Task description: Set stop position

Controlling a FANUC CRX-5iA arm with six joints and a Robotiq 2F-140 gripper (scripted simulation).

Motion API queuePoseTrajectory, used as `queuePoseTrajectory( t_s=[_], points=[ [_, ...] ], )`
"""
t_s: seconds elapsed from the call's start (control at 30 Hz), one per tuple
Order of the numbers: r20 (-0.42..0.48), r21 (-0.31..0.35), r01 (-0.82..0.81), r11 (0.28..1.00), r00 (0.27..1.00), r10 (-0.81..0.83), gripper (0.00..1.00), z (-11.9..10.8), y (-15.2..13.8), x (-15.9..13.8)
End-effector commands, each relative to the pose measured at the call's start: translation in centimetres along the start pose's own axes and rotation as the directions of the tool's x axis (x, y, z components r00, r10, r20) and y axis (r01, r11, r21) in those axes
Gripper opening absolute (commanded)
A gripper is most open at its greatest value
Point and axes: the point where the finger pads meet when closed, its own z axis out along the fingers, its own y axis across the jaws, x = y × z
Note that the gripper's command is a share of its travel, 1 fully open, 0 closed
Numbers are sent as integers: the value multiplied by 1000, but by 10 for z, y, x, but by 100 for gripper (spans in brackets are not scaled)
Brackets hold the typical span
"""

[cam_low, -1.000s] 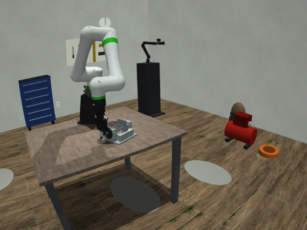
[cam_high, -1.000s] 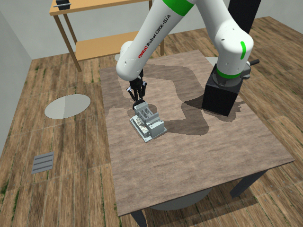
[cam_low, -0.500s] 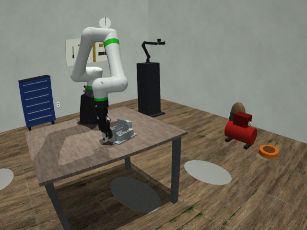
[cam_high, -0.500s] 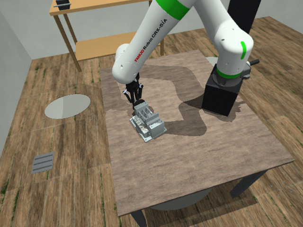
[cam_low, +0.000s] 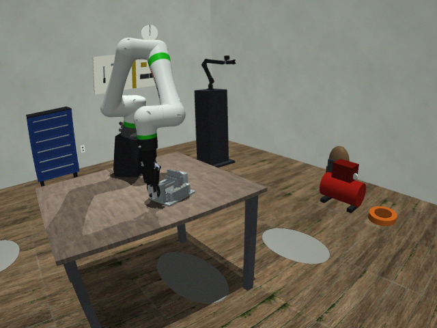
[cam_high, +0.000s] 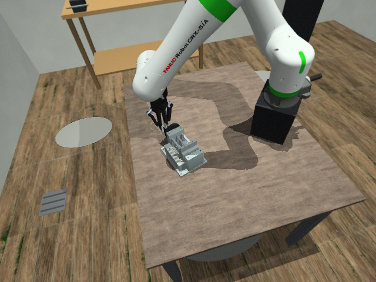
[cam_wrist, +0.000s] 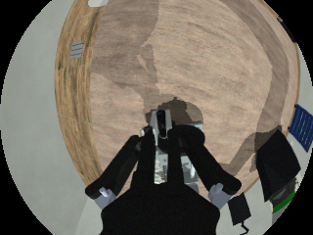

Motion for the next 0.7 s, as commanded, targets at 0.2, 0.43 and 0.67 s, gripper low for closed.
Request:
queuePoseTrajectory(
  t_s=[0.2, 0.43, 0.67],
  points=[
    [0, -1, 0, 1000, 1000, 0, 4, -15, 0, 0],
    [0, -1, 0, 1000, 1000, 0, 4, -27, 6, 0],
    [0, -1, 0, 1000, 1000, 0, 4, -33, 13, 0]
  ],
)
